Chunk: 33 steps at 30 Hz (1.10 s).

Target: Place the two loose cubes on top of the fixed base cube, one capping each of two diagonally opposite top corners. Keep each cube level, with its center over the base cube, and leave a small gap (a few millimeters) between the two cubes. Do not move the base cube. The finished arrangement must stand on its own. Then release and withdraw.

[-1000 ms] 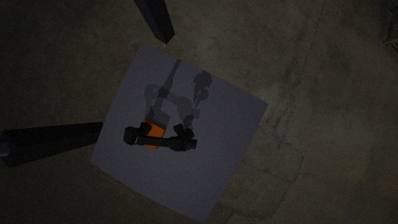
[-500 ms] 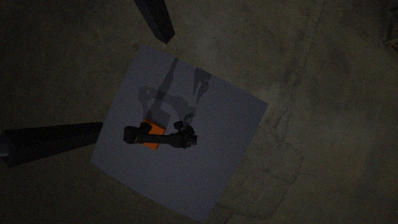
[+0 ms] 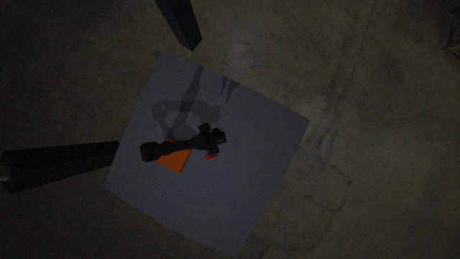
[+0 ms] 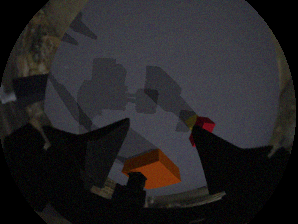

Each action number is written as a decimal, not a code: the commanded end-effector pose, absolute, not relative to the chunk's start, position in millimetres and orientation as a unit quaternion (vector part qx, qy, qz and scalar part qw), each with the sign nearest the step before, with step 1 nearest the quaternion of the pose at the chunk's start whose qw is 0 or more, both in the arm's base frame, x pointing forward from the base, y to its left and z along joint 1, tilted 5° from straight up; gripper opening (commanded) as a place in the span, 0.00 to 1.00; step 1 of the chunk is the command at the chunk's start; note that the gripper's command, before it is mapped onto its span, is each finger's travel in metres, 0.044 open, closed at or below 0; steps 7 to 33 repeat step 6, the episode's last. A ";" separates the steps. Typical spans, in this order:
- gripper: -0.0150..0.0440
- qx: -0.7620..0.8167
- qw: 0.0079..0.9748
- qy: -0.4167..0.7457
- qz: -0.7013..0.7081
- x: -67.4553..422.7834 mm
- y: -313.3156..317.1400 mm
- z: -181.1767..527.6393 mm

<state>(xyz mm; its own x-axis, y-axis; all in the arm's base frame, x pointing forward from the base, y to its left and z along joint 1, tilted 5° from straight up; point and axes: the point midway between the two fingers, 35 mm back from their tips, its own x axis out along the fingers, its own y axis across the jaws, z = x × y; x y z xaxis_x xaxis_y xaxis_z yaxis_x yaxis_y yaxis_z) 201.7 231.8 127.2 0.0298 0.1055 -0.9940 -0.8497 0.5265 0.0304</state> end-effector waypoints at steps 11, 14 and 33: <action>0.93 -0.316 0.645 0.591 0.367 201.2 230.5 126.8; 0.93 -0.316 0.645 0.591 0.367 201.2 230.5 126.8; 0.93 -0.316 0.645 0.591 0.367 201.2 230.5 126.8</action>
